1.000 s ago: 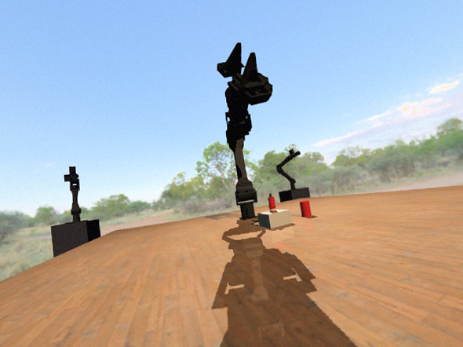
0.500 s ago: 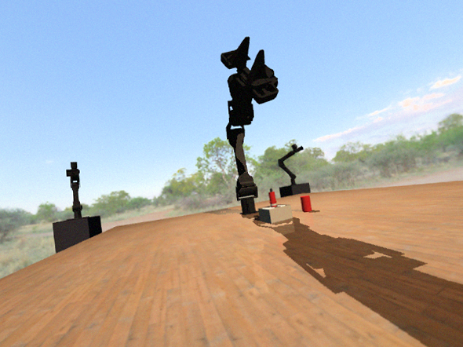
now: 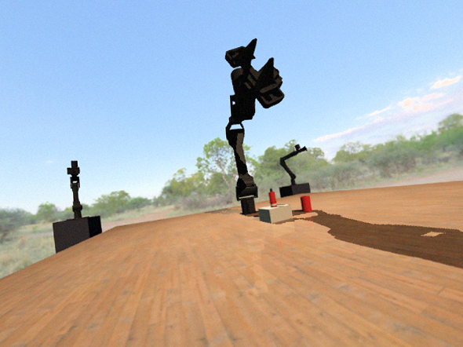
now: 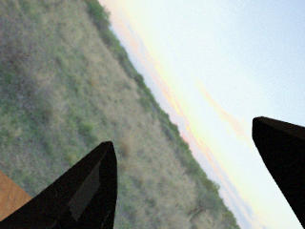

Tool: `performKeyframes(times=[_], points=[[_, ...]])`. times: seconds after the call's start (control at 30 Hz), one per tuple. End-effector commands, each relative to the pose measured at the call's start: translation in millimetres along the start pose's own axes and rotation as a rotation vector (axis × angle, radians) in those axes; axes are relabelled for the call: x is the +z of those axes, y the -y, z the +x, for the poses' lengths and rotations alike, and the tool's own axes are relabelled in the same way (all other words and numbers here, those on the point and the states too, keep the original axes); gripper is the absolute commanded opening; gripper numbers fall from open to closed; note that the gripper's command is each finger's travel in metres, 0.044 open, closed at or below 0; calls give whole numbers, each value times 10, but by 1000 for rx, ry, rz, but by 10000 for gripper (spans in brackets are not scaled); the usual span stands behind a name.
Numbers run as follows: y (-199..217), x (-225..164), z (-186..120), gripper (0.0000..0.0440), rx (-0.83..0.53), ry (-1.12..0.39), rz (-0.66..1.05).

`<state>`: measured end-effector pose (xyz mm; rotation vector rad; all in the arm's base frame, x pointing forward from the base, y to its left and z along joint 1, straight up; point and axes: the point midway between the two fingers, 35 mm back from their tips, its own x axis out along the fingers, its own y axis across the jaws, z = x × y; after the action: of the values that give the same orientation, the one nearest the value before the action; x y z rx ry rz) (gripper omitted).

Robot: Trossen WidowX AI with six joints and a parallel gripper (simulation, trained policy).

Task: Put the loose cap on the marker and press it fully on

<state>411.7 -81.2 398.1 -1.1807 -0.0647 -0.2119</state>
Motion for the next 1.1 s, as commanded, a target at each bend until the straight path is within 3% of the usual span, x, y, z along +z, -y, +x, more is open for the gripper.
performKeyframes(times=[0.0, 1.07], points=[[-10, 20, 3, 295, 21, -11, 13], [-583, 124, -84, 317, 346, -127, 105]])
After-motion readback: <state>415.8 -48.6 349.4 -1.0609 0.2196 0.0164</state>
